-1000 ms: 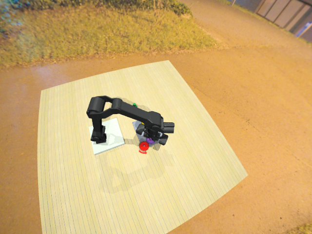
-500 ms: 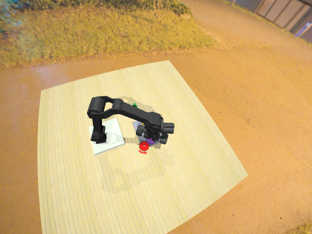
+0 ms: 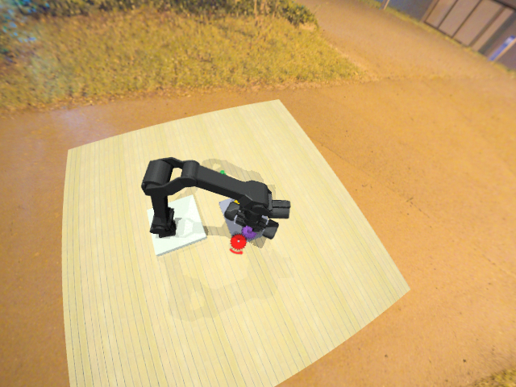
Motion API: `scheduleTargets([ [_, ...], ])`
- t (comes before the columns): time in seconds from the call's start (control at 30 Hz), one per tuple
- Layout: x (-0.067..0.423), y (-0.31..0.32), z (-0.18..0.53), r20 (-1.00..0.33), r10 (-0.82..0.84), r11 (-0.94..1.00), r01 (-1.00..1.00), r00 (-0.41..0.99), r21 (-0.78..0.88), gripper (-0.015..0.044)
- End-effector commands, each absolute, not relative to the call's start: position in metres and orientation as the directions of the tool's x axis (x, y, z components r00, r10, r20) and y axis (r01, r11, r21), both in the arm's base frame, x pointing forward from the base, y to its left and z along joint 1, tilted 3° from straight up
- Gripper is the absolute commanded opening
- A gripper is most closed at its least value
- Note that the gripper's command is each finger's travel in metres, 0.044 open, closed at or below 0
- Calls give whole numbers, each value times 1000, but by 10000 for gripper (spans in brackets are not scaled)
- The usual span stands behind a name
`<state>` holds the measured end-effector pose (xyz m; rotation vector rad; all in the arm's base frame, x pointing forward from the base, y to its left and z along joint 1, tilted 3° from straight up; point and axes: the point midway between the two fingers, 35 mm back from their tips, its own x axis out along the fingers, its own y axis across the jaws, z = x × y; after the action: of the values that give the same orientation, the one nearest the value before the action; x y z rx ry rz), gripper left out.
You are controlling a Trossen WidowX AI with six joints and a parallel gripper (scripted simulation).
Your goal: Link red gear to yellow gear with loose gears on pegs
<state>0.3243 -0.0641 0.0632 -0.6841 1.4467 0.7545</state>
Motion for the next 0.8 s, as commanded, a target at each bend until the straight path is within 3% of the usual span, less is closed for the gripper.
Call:
scheduleTargets([
  [0.0, 327, -66, 88, -999, 34, 614, -789, 1, 20, 140],
  [0.07, 327, -66, 89, -999, 34, 614, -789, 1, 20, 140],
  [0.17, 327, -44, 82, -999, 36, 667, -745, -2, 25, 219],
  [0.43, 303, 66, 87, -999, 40, 914, -405, 0, 36, 429],
  [0.77, 251, 149, 91, -999, 41, 998, -47, 3, 40, 440],
])
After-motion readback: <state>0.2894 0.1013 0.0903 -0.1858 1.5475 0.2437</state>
